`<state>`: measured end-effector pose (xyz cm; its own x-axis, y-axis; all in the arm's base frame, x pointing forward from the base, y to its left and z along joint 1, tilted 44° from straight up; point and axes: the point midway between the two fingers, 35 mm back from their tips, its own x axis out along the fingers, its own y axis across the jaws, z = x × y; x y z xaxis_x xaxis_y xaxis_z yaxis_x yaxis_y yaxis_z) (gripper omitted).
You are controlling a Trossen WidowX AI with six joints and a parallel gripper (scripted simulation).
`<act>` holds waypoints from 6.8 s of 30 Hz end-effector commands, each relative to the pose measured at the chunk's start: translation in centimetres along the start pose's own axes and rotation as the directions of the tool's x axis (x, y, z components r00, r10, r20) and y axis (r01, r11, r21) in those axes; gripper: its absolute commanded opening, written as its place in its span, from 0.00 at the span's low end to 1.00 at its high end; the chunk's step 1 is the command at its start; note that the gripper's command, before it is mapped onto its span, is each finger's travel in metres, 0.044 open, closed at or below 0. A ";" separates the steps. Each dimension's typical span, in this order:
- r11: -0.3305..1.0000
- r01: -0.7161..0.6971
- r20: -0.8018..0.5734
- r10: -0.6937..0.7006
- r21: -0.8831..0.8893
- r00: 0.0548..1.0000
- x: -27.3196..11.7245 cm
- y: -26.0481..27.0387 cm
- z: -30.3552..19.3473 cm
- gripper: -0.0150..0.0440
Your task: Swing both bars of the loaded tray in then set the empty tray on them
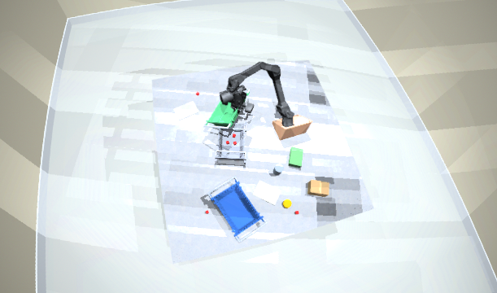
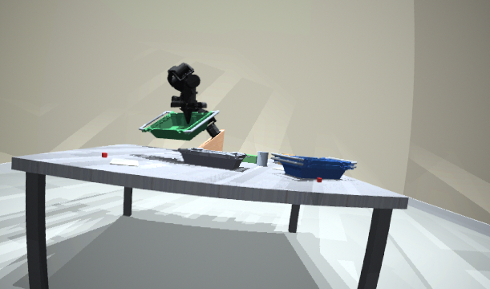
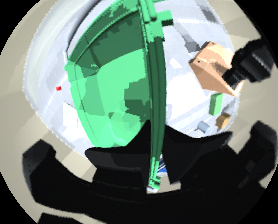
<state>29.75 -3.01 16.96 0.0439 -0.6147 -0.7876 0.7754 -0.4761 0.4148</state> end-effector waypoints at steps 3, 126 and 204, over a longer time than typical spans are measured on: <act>0.997 -0.035 -0.011 0.034 -0.070 0.999 -0.8 -0.5 -2.8 0.25; 0.919 -0.074 0.032 0.094 -0.386 0.995 5.9 -7.4 -11.7 0.25; 0.919 -0.074 0.033 0.094 -0.386 0.995 8.9 -8.6 -11.1 0.25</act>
<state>30.86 2.88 1.68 0.1160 -0.6795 -0.7244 0.9491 -0.1391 0.2825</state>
